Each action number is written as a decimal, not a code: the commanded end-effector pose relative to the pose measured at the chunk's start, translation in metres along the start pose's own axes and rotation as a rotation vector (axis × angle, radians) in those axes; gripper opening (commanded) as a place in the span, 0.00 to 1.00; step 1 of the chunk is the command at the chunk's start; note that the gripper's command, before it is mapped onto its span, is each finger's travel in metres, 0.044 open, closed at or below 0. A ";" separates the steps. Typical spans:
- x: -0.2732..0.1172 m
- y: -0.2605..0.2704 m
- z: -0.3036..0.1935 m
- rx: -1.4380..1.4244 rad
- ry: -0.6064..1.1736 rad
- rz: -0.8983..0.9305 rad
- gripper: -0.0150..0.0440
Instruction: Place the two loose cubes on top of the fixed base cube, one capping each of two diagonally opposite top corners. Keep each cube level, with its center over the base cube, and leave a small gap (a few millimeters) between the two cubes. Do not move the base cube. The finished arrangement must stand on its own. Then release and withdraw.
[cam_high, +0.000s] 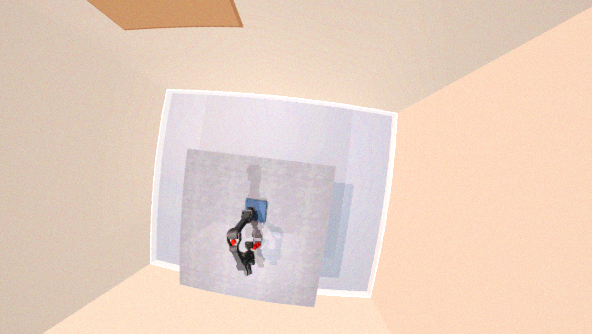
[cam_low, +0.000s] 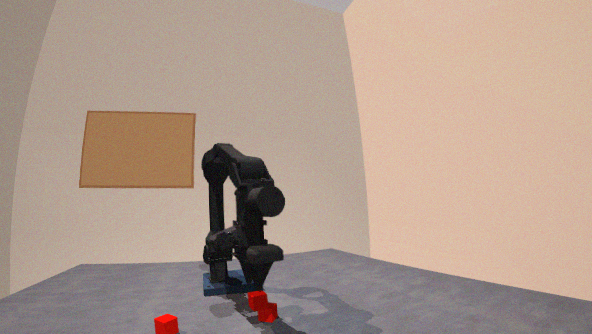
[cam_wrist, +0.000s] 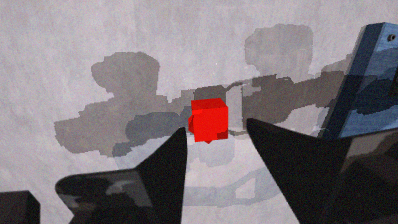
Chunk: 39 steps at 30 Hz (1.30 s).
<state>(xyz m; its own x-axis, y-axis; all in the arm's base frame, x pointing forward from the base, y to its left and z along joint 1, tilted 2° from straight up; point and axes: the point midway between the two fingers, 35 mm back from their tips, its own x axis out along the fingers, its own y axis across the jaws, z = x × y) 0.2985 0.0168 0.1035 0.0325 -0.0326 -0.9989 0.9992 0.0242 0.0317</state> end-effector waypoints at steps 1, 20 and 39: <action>-0.008 0.005 0.028 -0.073 -0.001 0.008 0.70; -0.046 -0.024 0.182 -0.584 -0.022 0.007 0.70; 0.015 -0.025 0.188 -0.601 -0.023 0.006 0.70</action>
<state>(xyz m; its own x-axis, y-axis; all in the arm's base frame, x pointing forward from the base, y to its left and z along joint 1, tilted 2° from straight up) 0.2786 -0.1724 0.1044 0.0417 -0.0546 -0.9976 0.8135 0.5816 0.0021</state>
